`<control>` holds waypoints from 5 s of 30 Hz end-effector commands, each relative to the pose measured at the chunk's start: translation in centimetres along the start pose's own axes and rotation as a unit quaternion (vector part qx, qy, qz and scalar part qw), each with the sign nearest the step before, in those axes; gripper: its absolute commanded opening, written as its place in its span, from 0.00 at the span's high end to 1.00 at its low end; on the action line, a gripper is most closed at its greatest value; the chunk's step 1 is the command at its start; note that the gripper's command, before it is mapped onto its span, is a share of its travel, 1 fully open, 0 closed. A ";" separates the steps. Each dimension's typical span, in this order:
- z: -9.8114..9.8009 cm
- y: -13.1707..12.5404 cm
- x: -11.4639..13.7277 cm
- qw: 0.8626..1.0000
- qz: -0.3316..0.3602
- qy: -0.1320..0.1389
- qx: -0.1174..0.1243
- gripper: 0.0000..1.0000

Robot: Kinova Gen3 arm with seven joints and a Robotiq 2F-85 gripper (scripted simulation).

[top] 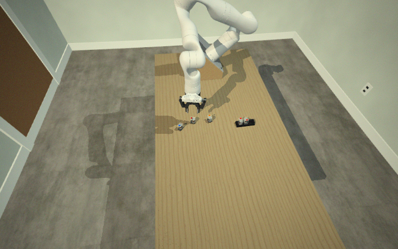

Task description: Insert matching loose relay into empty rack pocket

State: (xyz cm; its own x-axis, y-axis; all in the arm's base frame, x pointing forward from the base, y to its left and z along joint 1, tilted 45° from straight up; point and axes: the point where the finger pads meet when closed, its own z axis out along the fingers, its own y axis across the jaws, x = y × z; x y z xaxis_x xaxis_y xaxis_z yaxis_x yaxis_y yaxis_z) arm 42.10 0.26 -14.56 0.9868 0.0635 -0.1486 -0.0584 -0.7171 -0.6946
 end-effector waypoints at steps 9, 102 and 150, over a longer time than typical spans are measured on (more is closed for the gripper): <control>1.3 0.0 -0.1 1.000 -0.002 -0.001 0.000 0.47; 3.8 0.0 0.0 1.000 -0.002 -0.001 0.000 0.47; 3.8 0.0 0.2 1.000 -0.001 0.000 -0.001 0.47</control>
State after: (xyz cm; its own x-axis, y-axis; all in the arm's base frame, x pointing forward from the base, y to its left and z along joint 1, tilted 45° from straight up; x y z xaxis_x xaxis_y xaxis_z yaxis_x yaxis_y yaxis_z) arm 41.47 2.90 -17.05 0.9860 0.0742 -0.1491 -0.0515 -0.7158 -0.6964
